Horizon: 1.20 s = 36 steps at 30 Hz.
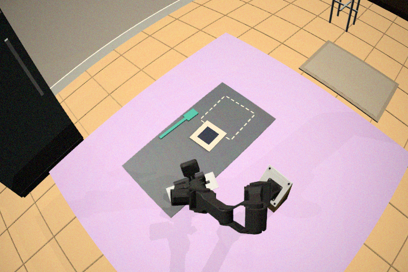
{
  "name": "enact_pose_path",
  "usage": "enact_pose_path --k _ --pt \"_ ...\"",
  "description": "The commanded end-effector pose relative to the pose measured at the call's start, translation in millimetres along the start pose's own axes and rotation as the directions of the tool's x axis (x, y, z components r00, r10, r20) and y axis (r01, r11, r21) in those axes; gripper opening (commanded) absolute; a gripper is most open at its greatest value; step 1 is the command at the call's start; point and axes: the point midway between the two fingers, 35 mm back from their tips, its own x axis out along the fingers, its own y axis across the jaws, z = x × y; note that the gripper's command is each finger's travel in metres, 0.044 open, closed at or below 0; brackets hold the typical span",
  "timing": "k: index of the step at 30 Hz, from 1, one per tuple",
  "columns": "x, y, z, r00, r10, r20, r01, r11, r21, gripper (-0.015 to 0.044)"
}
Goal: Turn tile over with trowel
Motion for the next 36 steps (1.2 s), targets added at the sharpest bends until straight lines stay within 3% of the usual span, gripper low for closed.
enact_pose_path --k 1,6,29,36 --pt "5 1 -3 1.000 0.005 -0.005 -0.005 1.000 -0.011 0.0300" --pt "5 1 -3 1.000 0.005 -0.005 -0.005 1.000 -0.011 0.0169" --pt "5 0 -3 1.000 0.005 -0.005 -0.005 1.000 -0.011 0.0000" --pt "-14 -25 -1 1.000 0.007 -0.006 -0.007 1.000 -0.010 0.0000"
